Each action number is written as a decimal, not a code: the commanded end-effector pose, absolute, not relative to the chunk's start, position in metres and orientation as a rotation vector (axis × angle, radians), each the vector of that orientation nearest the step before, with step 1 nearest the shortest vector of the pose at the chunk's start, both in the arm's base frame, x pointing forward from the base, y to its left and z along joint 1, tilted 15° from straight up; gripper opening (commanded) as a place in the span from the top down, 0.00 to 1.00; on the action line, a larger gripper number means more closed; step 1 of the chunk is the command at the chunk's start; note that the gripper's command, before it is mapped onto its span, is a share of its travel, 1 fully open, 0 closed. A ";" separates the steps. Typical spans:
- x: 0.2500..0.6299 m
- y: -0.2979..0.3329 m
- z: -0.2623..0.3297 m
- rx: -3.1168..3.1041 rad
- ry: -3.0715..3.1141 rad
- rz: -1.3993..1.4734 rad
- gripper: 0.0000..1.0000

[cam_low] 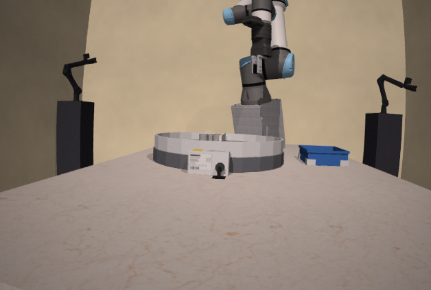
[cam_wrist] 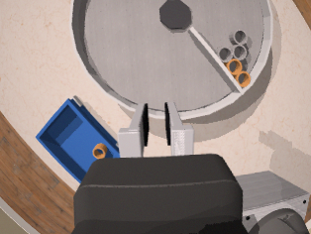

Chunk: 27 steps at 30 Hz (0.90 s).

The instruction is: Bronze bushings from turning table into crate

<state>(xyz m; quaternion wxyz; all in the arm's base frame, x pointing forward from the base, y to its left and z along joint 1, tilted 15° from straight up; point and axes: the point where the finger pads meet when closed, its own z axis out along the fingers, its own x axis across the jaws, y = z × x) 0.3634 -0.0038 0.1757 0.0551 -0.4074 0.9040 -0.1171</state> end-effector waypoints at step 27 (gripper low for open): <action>0.347 -0.043 0.139 -0.536 2.913 -0.301 0.60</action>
